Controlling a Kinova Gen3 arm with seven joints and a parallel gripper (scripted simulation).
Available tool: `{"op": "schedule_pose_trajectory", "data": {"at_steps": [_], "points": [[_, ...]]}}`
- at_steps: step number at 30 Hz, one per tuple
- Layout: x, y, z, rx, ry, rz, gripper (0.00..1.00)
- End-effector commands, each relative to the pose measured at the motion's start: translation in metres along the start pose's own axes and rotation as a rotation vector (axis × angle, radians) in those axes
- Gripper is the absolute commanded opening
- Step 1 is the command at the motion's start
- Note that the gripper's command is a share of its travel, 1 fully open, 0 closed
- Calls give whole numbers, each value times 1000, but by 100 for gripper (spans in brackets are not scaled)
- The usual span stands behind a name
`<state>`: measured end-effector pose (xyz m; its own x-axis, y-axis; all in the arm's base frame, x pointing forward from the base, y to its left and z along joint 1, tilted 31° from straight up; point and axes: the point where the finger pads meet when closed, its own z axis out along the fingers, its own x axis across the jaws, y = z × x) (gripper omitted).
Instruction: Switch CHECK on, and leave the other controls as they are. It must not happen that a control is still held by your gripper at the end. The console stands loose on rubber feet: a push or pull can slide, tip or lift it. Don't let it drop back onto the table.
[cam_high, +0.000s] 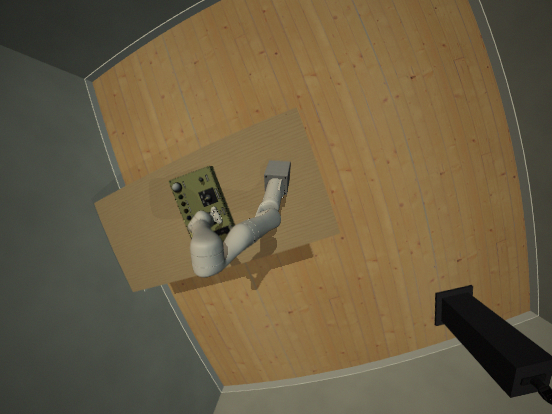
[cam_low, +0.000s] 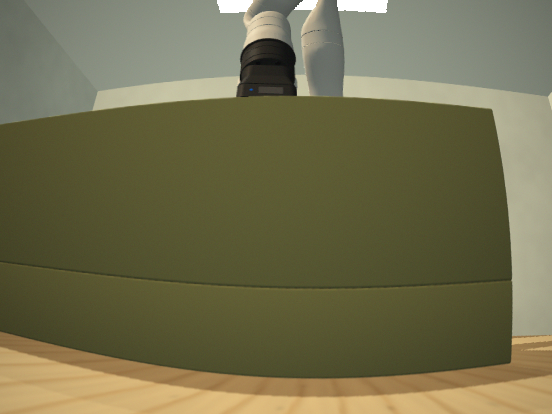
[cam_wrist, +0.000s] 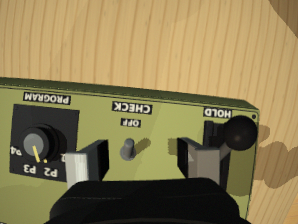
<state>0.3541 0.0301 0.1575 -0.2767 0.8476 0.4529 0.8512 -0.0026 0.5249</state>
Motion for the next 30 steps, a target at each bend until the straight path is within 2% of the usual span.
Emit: {"op": "schedule_pose_trajectory", "data": {"at_steps": [1,11,30], "points": [[-4,3,-3,-11,-24,30,100],[-6,15,-7,-52,-56,111,100],[-6,17,-7,-56,-59,118,100]]}}
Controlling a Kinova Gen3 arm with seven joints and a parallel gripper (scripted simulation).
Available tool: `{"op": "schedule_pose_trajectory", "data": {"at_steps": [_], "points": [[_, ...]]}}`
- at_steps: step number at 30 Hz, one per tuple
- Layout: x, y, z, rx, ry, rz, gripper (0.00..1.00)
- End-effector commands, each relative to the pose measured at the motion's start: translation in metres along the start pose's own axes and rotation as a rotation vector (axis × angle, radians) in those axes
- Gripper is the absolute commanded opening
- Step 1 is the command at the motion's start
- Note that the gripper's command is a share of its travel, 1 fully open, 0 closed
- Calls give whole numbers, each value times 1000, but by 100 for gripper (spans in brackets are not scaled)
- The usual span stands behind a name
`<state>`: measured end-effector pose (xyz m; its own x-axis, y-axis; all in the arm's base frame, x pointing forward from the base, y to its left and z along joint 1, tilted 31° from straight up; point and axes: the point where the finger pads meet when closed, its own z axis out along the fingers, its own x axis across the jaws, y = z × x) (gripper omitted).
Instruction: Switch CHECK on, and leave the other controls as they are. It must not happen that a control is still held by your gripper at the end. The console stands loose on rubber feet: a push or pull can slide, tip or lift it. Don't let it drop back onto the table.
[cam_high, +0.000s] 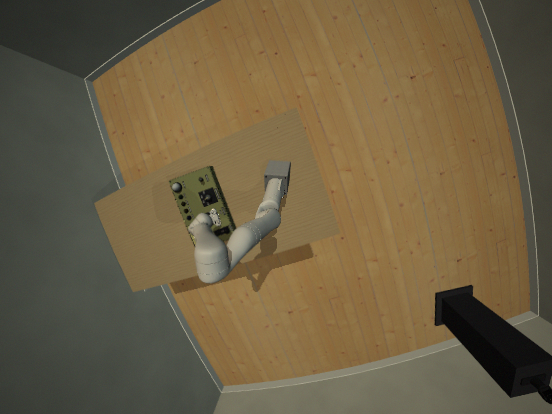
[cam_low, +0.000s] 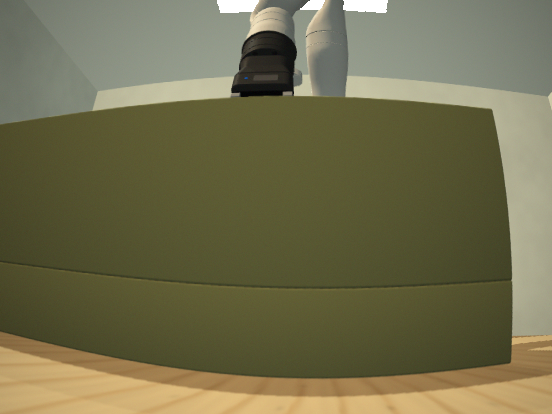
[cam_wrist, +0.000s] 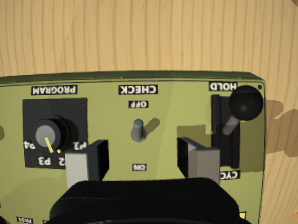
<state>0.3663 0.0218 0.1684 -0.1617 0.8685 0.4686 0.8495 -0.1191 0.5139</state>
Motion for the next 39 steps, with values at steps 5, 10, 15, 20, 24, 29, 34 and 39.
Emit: {"op": "schedule_pose_trajectory", "data": {"at_steps": [5,10,15,20,24,29,34,39], "points": [[-1,1,0,-3,-5,13,100],[-1,1,0,-3,-5,13,100],[-1,1,0,-3,-5,13,100],[-1,1,0,-3,-5,13,100],[-1,1,0,-3,-5,13,100],[-1,-6,0,-3,-4,13,100],[-1,-35,0,-3,-4,13,100],[-1,-48,-1,-2,-6,13,100]]}}
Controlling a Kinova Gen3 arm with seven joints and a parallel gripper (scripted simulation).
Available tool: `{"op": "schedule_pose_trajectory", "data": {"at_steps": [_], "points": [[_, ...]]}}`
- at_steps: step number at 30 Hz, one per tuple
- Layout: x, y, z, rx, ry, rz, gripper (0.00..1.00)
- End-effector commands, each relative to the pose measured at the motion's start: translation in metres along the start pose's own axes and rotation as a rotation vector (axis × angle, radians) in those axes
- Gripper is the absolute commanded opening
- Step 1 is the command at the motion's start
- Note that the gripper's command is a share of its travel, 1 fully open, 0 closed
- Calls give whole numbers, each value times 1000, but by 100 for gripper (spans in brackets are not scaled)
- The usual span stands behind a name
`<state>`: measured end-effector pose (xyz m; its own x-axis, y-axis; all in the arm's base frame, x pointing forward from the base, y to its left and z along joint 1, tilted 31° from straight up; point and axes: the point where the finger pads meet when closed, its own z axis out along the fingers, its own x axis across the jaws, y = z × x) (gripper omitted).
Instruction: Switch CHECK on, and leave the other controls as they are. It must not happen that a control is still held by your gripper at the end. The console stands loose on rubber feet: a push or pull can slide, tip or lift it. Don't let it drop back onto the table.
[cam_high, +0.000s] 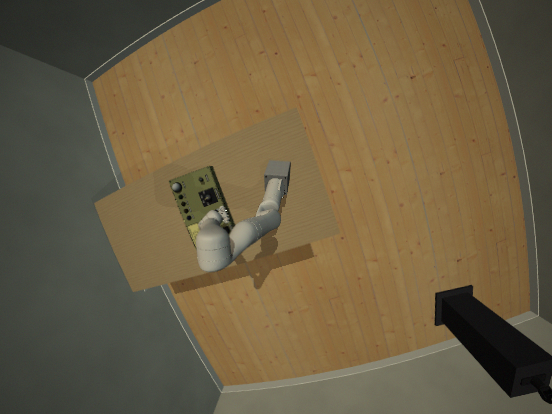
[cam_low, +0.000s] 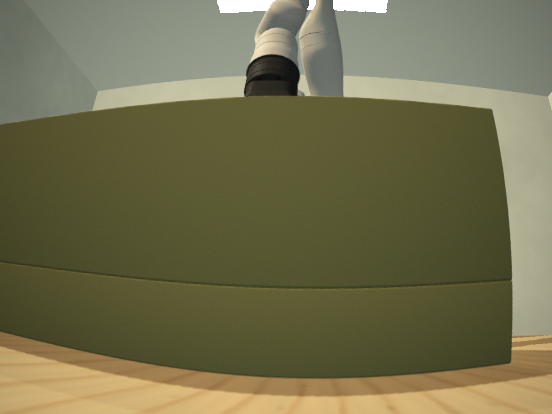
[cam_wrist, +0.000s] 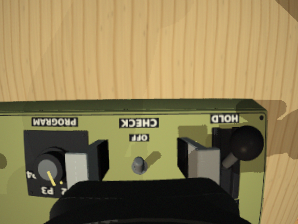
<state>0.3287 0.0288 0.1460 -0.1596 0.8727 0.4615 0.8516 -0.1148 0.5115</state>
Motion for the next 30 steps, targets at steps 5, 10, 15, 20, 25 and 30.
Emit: {"op": "schedule_pose_trajectory", "data": {"at_steps": [5,10,15,20,25,30], "points": [[-3,-7,-2,-7,2,15,0],[-3,-7,-2,-7,2,15,0],[-3,-7,-2,-7,2,15,0],[-3,-7,-2,-7,2,15,0],[-3,-7,-2,-7,2,15,0],[-3,-7,-2,-7,2,15,0]]}}
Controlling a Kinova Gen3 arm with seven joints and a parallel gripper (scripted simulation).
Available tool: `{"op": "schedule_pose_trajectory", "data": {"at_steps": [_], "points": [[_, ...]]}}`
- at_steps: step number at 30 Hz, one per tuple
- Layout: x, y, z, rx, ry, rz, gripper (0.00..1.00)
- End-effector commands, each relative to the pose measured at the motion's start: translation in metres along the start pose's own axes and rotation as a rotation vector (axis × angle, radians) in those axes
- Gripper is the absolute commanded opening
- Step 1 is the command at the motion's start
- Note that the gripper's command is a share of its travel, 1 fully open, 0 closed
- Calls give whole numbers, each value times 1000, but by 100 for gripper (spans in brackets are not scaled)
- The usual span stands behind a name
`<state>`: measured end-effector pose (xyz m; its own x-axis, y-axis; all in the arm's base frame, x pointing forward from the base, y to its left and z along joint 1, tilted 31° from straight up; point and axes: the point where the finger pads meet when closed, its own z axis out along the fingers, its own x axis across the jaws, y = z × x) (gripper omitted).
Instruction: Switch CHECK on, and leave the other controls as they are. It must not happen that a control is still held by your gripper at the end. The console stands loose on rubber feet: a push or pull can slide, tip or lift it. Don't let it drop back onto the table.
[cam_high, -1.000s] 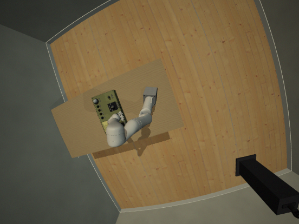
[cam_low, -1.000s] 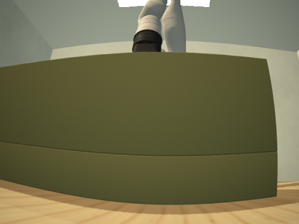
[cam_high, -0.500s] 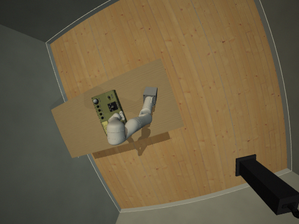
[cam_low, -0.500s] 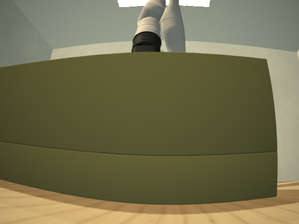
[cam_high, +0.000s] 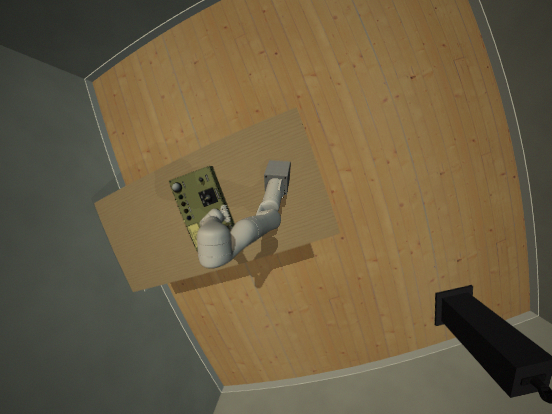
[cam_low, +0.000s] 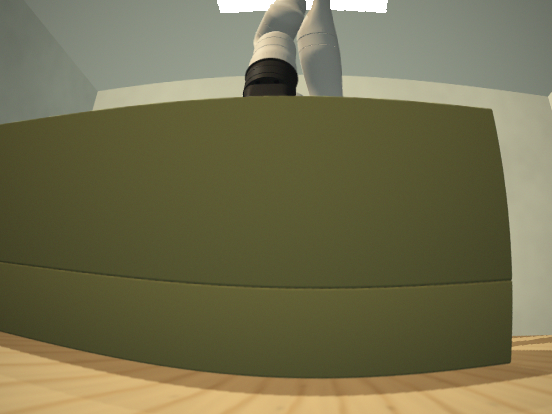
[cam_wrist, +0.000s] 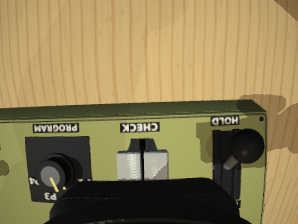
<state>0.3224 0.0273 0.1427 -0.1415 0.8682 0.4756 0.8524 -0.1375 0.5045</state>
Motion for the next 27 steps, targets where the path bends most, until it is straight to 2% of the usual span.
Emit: {"op": "schedule_pose_trajectory", "data": {"at_steps": [1,27], "points": [[-1,0,0,-2,-1,-8,0],[-1,0,7,-3,-1,-8,0]]}}
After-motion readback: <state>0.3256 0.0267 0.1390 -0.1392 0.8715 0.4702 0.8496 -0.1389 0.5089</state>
